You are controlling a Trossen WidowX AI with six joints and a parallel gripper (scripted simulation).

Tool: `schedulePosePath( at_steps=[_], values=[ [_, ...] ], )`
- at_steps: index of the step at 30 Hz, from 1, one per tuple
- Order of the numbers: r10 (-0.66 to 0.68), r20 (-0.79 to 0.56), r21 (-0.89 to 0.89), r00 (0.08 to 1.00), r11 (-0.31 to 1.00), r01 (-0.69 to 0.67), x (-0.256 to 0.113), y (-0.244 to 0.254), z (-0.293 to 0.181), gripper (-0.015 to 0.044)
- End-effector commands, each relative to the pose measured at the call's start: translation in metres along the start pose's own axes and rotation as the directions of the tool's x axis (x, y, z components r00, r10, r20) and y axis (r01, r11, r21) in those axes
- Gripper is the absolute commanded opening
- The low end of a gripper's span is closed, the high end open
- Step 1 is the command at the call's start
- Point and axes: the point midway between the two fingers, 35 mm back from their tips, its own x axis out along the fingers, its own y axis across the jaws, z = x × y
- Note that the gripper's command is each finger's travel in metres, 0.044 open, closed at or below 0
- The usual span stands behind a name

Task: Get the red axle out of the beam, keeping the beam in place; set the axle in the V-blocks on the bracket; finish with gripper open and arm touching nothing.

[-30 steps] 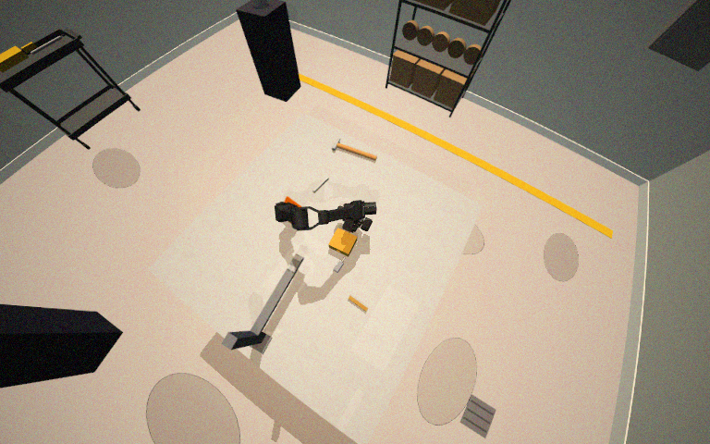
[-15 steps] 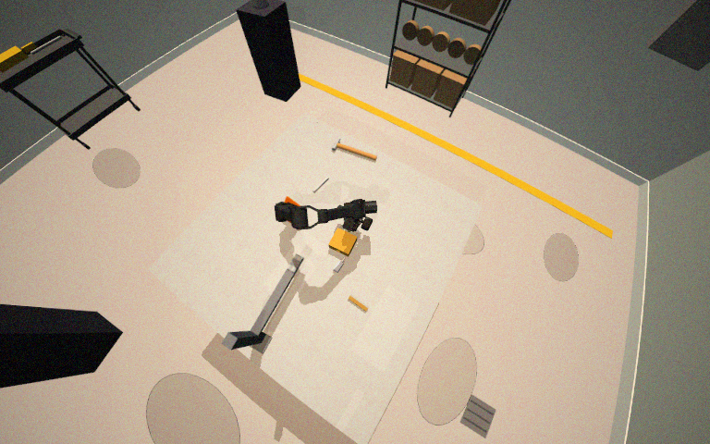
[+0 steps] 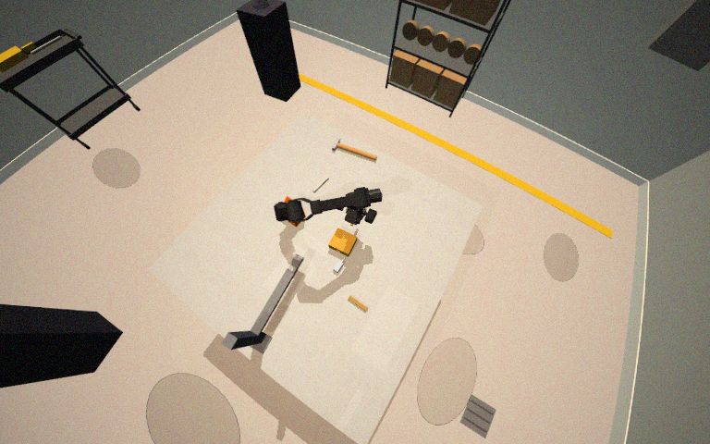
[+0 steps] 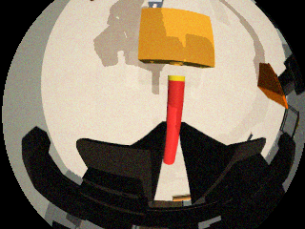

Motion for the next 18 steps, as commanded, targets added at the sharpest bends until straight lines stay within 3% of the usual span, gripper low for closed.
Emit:
schedulePosePath(
  at_steps=[1, 10, 18],
  values=[
    [0.000, -0.004, 0.003, 1.000, 1.000, 0.000, -0.023, 0.000, -0.001, 0.0000],
    [0.000, -0.004, -0.007, 1.000, 1.000, 0.000, -0.040, 0.002, 0.003, 0.0000],
    [0.002, -0.020, -0.010, 1.000, 1.000, -0.002, -0.048, 0.005, 0.048, 0.0000]
  ],
)
